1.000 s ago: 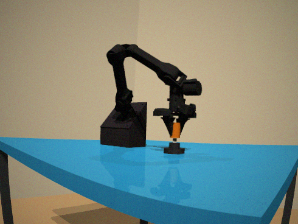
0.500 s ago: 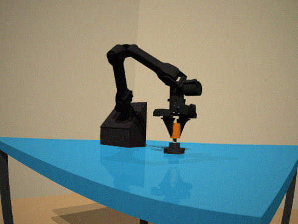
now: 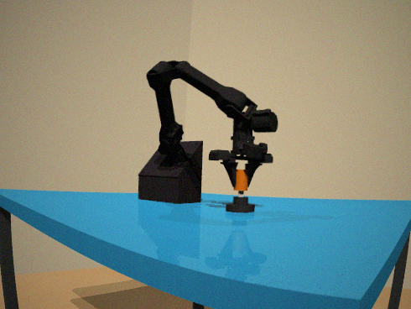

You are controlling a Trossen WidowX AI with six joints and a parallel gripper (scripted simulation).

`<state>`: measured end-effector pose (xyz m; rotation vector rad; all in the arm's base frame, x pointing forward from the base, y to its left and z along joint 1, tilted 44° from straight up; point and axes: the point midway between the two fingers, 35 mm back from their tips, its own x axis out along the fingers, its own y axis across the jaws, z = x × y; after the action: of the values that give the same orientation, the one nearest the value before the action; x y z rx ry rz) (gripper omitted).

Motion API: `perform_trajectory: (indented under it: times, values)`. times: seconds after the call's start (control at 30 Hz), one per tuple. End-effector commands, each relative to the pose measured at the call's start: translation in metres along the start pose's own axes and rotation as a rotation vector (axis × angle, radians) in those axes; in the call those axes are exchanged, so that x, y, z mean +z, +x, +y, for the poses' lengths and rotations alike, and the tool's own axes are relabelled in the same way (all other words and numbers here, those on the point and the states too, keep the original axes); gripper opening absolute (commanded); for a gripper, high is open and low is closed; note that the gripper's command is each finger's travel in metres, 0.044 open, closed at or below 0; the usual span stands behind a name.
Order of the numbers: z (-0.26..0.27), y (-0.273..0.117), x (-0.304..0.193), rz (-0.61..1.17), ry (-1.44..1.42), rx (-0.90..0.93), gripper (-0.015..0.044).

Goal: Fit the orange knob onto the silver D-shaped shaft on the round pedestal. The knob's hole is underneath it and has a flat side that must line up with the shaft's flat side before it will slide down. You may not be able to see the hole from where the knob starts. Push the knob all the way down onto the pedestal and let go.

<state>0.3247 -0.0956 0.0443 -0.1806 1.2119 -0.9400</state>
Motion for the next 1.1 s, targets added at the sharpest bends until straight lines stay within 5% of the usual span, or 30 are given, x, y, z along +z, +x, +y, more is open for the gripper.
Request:
perform_trajectory:
  times: [0.0, 1.07]
  values:
    - [-0.0008, -0.0015, 0.0008, -0.006, 0.013, 0.003, 0.0000]
    - [0.0000, -0.0030, 0.0039, -0.007, 0.022, 0.003, 0.0000]
